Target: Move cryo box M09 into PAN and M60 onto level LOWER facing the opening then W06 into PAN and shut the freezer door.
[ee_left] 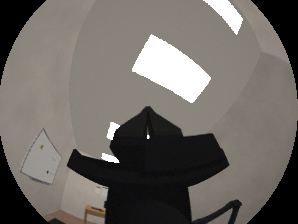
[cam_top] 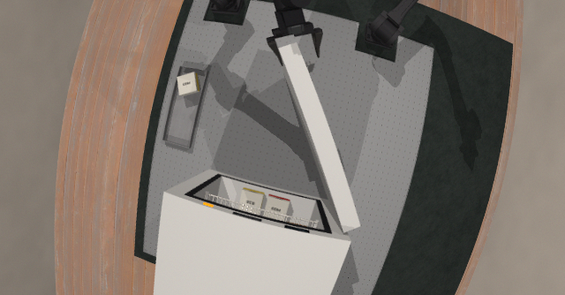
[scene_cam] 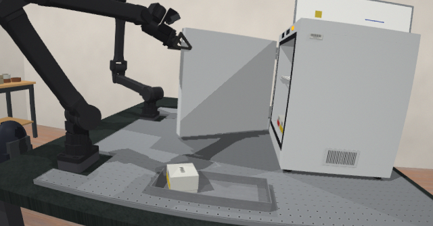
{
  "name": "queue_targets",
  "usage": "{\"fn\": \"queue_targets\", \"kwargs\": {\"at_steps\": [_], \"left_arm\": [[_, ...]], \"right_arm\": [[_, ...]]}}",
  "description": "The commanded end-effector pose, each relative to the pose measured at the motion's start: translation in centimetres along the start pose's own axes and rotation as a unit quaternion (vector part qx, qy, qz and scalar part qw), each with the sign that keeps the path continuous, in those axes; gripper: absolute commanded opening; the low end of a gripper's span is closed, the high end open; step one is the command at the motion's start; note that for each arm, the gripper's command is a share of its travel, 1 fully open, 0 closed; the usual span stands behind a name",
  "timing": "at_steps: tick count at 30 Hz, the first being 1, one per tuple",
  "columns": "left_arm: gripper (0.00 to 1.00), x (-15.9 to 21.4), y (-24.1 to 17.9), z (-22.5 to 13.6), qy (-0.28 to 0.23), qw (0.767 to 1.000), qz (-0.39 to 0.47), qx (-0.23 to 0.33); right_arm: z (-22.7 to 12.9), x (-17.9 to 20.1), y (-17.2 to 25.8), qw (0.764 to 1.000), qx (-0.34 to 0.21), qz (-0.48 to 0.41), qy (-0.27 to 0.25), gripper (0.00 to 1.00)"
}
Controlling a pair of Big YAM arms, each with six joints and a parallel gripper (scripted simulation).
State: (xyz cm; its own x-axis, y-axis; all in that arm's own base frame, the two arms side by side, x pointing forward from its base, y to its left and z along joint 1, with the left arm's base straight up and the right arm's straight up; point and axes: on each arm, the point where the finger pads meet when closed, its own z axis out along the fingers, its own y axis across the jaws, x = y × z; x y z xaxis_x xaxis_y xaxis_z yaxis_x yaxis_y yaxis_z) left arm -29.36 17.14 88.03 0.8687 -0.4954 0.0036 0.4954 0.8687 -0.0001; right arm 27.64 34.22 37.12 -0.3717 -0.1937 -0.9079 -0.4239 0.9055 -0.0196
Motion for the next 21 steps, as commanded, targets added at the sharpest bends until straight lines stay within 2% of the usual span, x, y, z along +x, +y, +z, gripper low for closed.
{"fn": "queue_targets", "kwargs": {"at_steps": [1,21], "left_arm": [[0.00,1.7,0.0,0.4,0.016,1.000,-0.006,0.000],[0.00,1.7,0.0,0.4,0.016,1.000,-0.006,0.000]], "right_arm": [[-1.0,-3.4,2.1,0.999,-0.010,0.030,-0.018,1.00],[-0.9,-3.3,7.1,0.998,0.038,0.055,-0.014,1.00]]}}
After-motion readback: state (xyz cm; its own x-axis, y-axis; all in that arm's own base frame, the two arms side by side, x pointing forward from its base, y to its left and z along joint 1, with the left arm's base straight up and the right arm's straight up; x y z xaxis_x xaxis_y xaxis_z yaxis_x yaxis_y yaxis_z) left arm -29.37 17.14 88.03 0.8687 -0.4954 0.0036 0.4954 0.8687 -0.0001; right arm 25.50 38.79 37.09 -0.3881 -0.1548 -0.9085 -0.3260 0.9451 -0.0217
